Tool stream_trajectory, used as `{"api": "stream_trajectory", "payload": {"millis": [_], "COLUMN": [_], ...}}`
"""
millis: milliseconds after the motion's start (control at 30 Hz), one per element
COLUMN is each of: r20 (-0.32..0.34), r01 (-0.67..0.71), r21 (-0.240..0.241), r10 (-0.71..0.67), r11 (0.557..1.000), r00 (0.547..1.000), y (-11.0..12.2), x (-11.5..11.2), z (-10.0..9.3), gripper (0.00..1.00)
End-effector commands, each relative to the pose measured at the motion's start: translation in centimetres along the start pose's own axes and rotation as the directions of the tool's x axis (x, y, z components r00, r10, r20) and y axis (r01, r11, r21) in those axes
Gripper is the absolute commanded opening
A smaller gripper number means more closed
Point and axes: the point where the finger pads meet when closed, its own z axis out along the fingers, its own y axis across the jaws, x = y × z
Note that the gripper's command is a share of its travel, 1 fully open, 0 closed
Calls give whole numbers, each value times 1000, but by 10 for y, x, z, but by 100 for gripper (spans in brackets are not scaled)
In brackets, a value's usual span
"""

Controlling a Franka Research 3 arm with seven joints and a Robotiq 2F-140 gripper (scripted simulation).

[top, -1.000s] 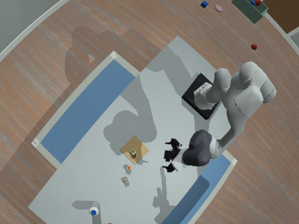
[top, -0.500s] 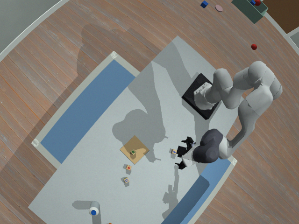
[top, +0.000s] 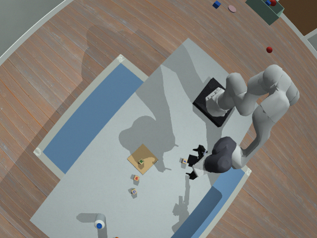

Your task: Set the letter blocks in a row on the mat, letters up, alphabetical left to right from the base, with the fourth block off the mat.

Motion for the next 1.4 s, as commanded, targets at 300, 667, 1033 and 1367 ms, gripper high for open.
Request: {"api": "stream_trajectory", "payload": {"millis": [300, 667, 1033, 1367], "r20": [1, 1, 0, 0], "r01": [179, 326, 463, 574], "r21": [1, 1, 1, 1], "r10": [-179, -326, -463, -574], "r11": [984, 946, 887, 819], "r00": [984, 946, 887, 819], "y": [0, 0, 0, 0], "x": [0, 0, 0, 0], "z": [2, 5, 8, 10], "gripper": [100, 100, 100, 100]}}
